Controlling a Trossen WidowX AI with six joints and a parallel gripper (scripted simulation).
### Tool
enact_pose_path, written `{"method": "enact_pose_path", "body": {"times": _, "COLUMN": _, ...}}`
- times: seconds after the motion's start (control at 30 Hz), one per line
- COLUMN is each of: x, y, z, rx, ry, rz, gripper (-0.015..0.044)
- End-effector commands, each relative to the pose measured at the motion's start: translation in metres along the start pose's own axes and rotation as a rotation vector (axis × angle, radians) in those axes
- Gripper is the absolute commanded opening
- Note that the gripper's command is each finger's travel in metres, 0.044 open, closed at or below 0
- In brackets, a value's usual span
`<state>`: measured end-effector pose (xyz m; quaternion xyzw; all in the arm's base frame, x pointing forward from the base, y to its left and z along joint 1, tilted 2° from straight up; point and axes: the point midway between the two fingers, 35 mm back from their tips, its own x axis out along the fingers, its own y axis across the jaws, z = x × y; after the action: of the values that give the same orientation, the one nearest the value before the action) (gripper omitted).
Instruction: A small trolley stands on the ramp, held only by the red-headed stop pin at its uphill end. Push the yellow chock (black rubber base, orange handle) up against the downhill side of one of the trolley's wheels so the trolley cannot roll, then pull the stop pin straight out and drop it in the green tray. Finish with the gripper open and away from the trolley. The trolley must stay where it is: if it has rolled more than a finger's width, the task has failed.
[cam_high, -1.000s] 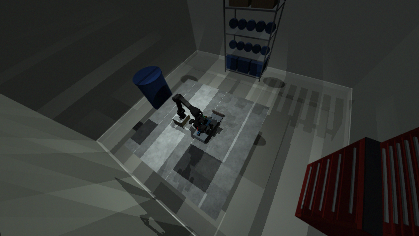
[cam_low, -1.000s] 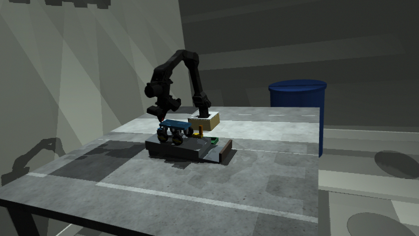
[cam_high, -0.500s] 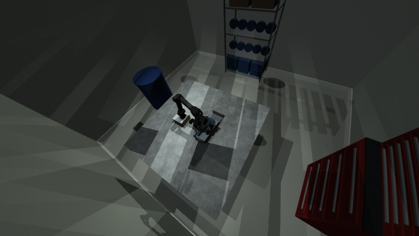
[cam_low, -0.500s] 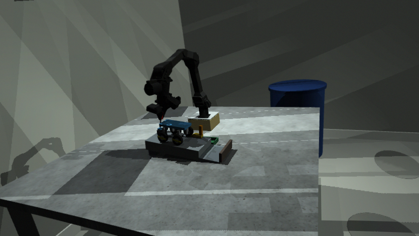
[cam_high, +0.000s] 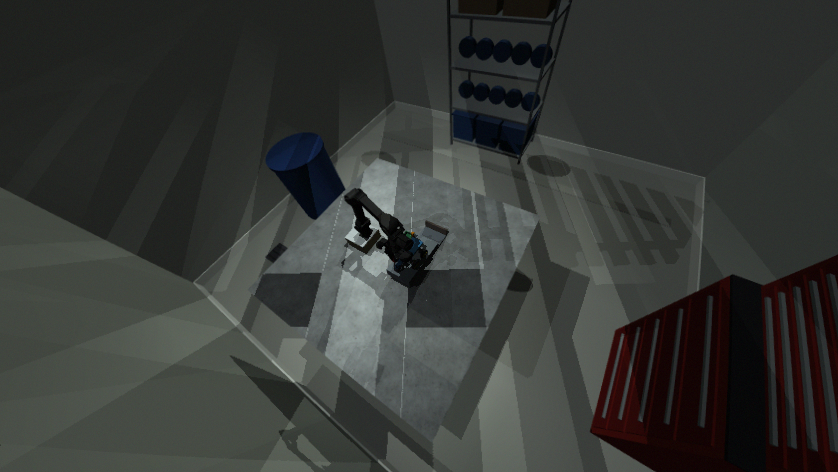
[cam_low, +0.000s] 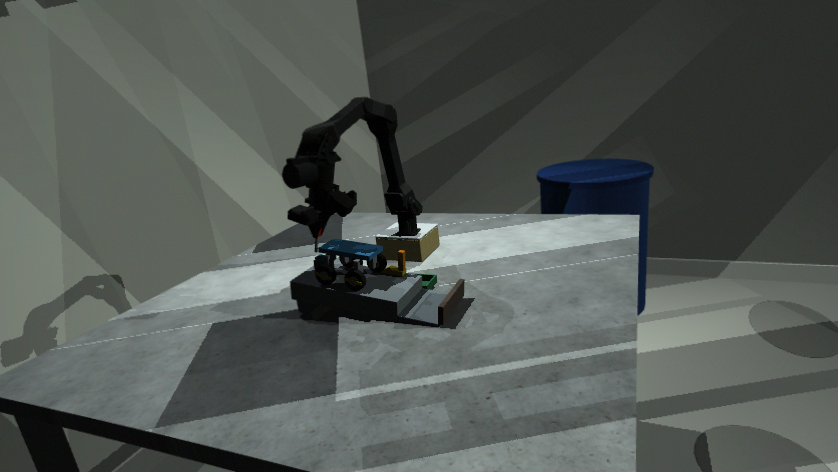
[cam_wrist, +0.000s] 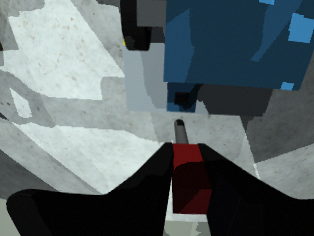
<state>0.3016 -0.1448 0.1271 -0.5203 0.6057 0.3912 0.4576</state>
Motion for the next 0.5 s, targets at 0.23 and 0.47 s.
{"method": "enact_pose_path", "body": {"times": 0.23, "x": 0.0, "y": -0.002, "z": -0.019, "rx": -0.002, "ry": 0.006, "rz": -0.005, "gripper": 0.0}}
{"method": "enact_pose_path", "body": {"times": 0.47, "x": 0.001, "y": 0.012, "z": -0.019, "rx": -0.002, "ry": 0.006, "rz": -0.004, "gripper": 0.0}}
